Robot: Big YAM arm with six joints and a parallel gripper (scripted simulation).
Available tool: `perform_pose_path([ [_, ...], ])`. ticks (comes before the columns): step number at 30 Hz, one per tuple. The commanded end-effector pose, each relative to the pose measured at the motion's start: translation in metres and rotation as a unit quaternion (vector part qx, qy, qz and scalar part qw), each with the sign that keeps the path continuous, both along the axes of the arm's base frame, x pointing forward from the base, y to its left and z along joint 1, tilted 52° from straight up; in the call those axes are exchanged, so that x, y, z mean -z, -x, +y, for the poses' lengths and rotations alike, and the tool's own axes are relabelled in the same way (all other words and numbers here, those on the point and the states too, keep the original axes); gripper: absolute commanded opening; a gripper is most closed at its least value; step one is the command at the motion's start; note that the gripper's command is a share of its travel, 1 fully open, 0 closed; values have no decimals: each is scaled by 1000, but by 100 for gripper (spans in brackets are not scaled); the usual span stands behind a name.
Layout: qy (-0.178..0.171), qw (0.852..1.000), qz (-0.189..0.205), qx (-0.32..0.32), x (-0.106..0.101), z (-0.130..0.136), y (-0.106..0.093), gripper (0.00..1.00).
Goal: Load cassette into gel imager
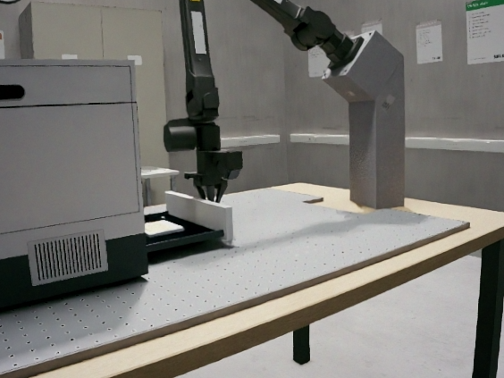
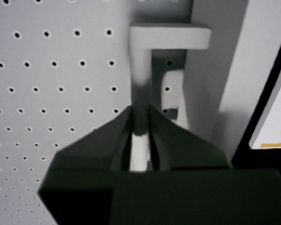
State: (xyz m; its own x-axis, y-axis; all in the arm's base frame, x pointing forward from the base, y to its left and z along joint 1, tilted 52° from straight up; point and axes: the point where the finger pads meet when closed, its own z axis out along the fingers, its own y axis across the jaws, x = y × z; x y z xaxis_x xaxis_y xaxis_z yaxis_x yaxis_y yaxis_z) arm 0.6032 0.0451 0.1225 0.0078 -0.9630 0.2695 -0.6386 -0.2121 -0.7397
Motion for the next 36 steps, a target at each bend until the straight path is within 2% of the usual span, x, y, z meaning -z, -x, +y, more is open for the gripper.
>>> perform_pose_path([
  [1,3,1000,-20,-4,-3,-7,-2,7],
  [3,3,999,-44,-10,-2,-7,-3,7],
  [5,3,999,-42,-13,-1,-3,-5,7],
  [6,2,999,-49,-14,-9,-1,-11,7],
  [12,2,999,-46,-17,-10,5,-15,7],
  [14,3,999,-35,-18,-7,7,-13,7],
  [36,-2,999,-41,-17,-29,18,-32,7],
])
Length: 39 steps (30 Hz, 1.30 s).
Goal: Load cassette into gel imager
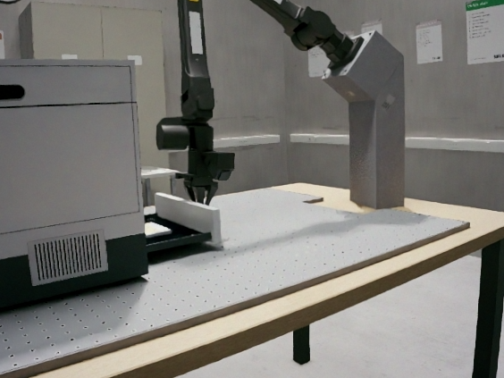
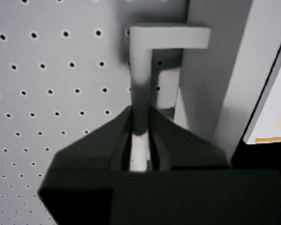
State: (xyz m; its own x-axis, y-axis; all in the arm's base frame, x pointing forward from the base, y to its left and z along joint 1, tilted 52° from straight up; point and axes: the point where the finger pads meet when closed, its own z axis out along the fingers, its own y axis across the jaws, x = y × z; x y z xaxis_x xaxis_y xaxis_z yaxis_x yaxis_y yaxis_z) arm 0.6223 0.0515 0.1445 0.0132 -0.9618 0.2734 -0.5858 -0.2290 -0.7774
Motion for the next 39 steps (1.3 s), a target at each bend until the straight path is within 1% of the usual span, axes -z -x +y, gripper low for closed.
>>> perform_pose_path([
  [1,-3,1000,-9,-5,-8,12,-14,7],
  [8,-3,1000,-9,-6,-13,13,-18,7],
  [9,-4,1000,-18,-5,-17,12,-21,7],
  [39,-4,1000,-18,-4,-17,11,-21,7],
])
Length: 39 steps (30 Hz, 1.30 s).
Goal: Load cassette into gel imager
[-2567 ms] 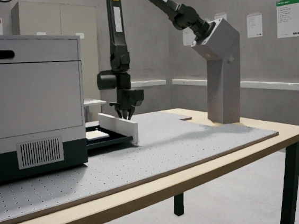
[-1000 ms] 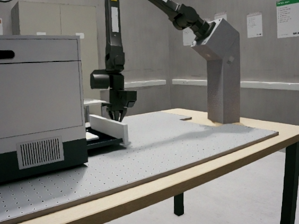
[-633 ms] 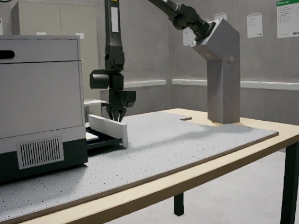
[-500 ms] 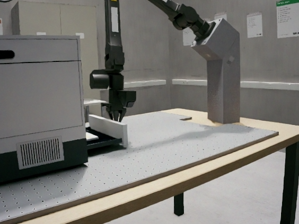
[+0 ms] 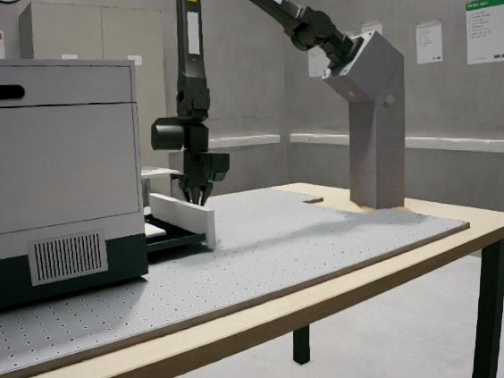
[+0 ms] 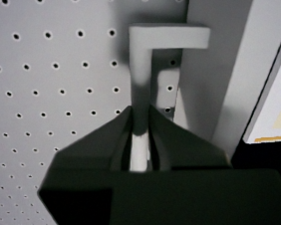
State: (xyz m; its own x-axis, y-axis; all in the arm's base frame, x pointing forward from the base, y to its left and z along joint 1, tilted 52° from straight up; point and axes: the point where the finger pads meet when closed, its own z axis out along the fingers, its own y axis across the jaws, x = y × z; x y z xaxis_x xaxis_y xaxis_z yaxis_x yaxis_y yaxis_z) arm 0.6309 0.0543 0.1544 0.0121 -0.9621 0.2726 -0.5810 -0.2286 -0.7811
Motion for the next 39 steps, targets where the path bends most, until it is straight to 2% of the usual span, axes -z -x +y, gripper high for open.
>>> perform_pose_path([
  [1,-4,1000,-15,-3,-7,8,-12,7],
  [10,-4,1000,-15,-3,-7,8,-12,7],
  [11,2,1000,-20,-10,3,4,-6,7],
  [13,2,999,-46,-12,1,-3,-9,7],
  [14,2,999,-46,-13,0,-1,-9,7],
  [15,1,998,-56,-15,-12,3,-17,7],
  [23,1,998,-56,-19,-18,10,-21,7],
  [26,2,999,-45,-21,-16,13,-21,7],
  [39,-1,999,-51,-20,-30,18,-32,7],
])
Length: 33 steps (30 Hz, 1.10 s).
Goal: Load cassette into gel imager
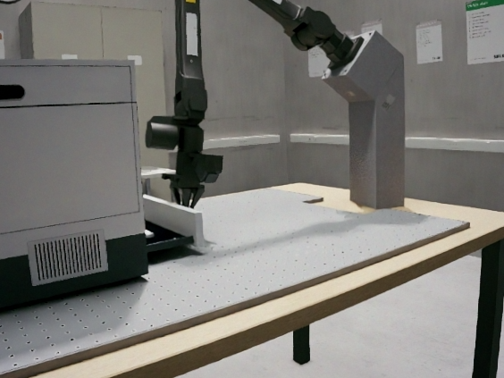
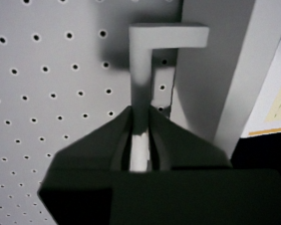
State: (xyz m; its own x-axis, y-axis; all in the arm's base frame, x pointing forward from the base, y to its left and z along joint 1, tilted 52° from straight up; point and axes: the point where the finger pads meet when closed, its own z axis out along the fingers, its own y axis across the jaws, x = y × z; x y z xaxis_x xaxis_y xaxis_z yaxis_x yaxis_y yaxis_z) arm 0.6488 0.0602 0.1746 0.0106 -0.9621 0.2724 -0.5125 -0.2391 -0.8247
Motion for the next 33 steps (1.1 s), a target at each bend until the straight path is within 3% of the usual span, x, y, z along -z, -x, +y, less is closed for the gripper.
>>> perform_pose_path([
  [1,1,1000,-6,-9,-9,12,-14,7],
  [16,-3,1000,-19,-6,-27,14,-27,7],
  [33,-3,1000,-19,-5,-27,13,-27,7],
])
